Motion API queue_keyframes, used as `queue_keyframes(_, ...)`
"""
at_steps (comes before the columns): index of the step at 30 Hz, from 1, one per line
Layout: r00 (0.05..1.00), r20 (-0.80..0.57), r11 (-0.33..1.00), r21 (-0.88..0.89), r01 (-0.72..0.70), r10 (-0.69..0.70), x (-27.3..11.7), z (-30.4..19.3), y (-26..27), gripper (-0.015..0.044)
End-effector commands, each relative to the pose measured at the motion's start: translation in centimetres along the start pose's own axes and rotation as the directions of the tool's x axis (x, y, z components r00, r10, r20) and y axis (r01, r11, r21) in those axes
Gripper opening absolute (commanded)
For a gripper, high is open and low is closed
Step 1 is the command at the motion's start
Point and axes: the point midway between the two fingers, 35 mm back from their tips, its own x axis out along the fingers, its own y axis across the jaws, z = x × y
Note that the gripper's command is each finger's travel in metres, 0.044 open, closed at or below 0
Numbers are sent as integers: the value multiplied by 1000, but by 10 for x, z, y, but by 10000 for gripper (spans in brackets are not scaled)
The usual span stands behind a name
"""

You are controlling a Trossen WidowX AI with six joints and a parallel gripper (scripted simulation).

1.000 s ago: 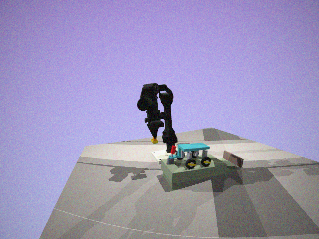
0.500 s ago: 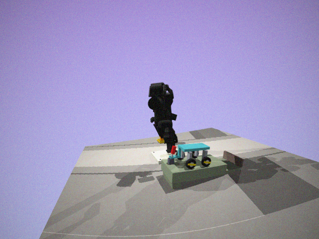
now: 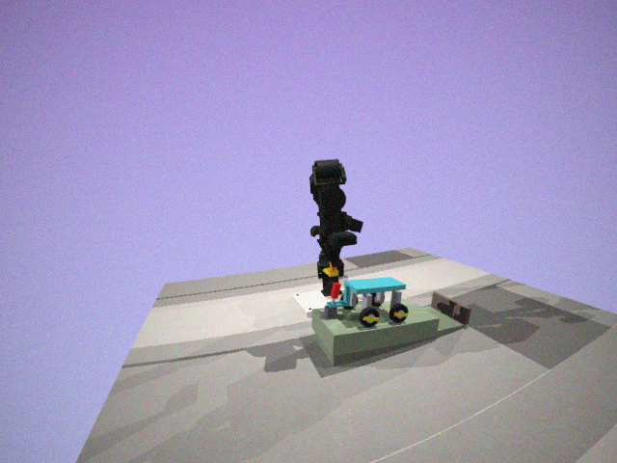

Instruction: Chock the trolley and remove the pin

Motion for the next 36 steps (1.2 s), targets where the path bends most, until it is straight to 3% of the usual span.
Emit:
queue_keyframes(1, 1000, 8, 1000, 5, 0, 0, 2, 15, -4, 0)
queue_keyframes(36, 1000, 22, 1000, 5, 3, -3, 10, 143, -34, 0)
